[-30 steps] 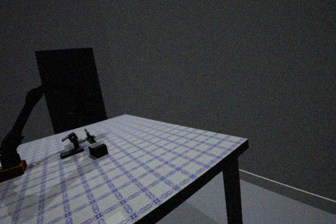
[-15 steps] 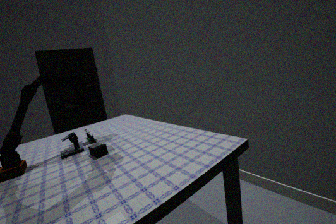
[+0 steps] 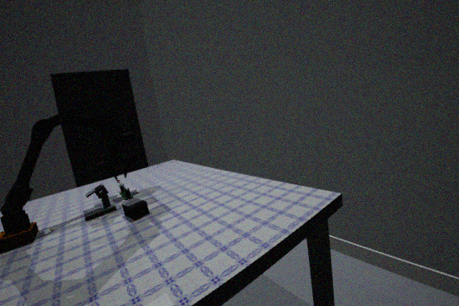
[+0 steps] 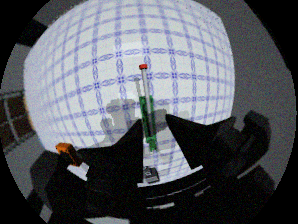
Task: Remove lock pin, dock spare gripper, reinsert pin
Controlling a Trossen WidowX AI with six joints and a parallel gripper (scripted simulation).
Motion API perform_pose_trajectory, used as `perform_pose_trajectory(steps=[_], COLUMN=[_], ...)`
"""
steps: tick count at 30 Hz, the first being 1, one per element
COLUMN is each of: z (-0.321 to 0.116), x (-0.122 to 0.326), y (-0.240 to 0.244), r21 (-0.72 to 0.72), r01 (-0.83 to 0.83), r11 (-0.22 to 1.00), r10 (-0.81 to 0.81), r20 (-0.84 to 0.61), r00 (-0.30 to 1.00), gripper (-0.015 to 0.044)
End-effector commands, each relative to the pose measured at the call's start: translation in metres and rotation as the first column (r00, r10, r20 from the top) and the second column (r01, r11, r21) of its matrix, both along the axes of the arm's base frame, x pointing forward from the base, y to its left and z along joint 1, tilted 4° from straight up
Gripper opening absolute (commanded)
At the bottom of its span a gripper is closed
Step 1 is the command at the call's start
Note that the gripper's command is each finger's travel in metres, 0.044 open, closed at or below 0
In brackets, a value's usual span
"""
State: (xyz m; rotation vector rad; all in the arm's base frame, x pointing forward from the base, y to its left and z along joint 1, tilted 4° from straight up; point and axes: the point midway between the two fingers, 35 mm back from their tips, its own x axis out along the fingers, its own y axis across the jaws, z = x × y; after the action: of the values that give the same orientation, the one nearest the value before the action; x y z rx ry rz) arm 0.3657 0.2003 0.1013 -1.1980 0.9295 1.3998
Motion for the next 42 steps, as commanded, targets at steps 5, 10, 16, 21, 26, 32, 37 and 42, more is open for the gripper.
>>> perform_pose_trajectory(steps=[5,10,16,21,26,32,37,42], z=[-0.016,-0.024,-0.034,-0.042,-0.050,-0.057,-0.057,-0.057], x=[0.000,0.001,0.001,0.001,0.001,0.001,0.001,0.001], y=[0.001,0.002,0.002,0.003,0.003,0.004,0.004,0.004], r21=[-0.005,-0.005,-0.005,-0.004,-0.004,-0.004,-0.004,-0.004], r01=[0.003,0.003,0.003,0.003,0.003,0.003,0.003,0.003], r11=[1.000,1.000,1.000,1.000,1.000,1.000,1.000,1.000], r10=[-0.003,-0.003,-0.003,-0.003,-0.003,-0.003,-0.003,-0.003], r20=[-0.006,-0.006,-0.006,-0.006,-0.007,-0.007,-0.007,-0.007], r00=[1.000,1.000,1.000,1.000,1.000,1.000,1.000,1.000], gripper=[0.0180,0.0180,0.0180,0.0180,0.0180,0.0180,0.0180,0.0075])
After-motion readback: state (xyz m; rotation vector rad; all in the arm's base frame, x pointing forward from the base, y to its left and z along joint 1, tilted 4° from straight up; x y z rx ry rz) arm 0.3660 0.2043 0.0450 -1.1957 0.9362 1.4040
